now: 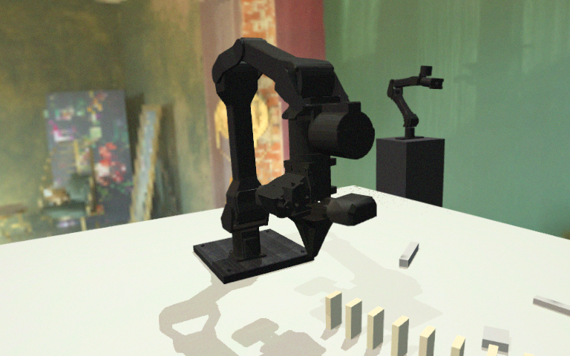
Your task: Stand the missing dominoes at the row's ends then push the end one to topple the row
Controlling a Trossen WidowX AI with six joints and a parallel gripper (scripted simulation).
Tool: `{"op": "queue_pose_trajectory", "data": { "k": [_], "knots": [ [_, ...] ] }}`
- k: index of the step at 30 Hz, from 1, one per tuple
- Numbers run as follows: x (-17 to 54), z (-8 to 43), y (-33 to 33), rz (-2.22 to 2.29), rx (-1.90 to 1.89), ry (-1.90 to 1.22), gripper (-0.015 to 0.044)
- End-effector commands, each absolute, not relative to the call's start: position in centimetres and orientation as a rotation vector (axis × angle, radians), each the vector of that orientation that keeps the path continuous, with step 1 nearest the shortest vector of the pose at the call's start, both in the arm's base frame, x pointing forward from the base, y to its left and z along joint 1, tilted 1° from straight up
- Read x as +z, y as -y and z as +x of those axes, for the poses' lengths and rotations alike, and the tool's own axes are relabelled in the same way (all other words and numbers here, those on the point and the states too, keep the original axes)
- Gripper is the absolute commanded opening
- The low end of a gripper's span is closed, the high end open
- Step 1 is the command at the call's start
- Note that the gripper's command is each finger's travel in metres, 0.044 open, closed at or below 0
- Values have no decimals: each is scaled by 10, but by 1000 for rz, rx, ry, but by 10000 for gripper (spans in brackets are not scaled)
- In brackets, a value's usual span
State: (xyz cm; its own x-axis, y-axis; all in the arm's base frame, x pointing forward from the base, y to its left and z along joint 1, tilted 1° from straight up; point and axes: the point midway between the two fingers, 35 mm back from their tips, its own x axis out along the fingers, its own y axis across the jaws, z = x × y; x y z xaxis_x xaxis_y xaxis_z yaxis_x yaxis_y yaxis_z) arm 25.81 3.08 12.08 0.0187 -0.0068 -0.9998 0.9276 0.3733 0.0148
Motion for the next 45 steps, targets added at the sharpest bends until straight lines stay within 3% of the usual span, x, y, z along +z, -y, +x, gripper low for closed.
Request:
{"op": "queue_pose_trajectory", "data": {
  "k": [1,9,39,45],
  "knots": [
    [121,258,-30,928,-922,-1341,0],
    [40,259,-31,928,-922,-1341,0],
    [43,291,-43,924,-913,-1344,0],
    [78,301,-49,897,-885,-1359,0]
  ]
}}
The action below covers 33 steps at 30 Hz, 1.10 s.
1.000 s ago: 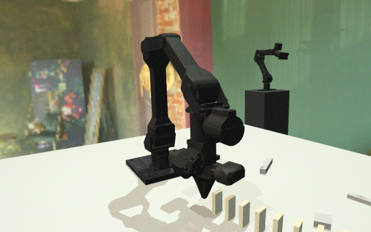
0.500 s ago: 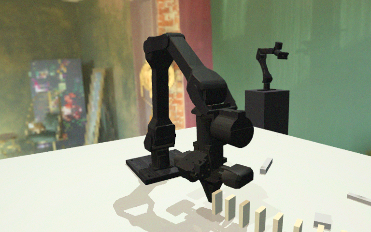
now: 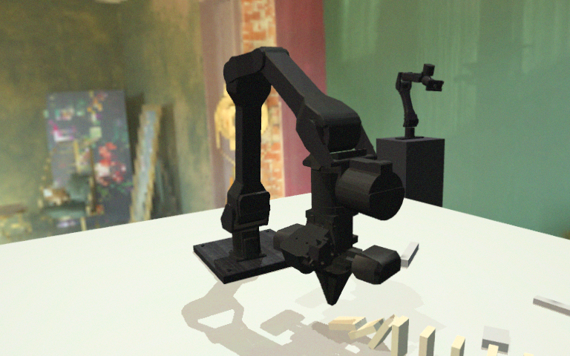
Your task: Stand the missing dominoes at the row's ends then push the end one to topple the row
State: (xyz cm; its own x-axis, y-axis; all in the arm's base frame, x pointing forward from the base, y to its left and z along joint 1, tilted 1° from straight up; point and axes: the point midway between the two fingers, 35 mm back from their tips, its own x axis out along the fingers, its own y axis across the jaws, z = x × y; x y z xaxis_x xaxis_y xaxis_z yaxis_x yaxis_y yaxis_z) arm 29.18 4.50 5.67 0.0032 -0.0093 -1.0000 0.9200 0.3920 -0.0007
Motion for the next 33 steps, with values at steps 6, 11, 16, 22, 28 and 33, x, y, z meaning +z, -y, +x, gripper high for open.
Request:
{"op": "queue_pose_trajectory", "data": {
  "k": [6,11,16,22,28,33],
  "knots": [
    [102,313,-51,932,-918,-1338,0],
    [102,313,-51,932,-918,-1338,0],
    [102,313,-51,932,-918,-1338,0],
    [102,313,-51,932,-918,-1338,0],
    [102,313,-51,932,-918,-1338,0],
    [102,313,-51,932,-918,-1338,0]
  ]
}}
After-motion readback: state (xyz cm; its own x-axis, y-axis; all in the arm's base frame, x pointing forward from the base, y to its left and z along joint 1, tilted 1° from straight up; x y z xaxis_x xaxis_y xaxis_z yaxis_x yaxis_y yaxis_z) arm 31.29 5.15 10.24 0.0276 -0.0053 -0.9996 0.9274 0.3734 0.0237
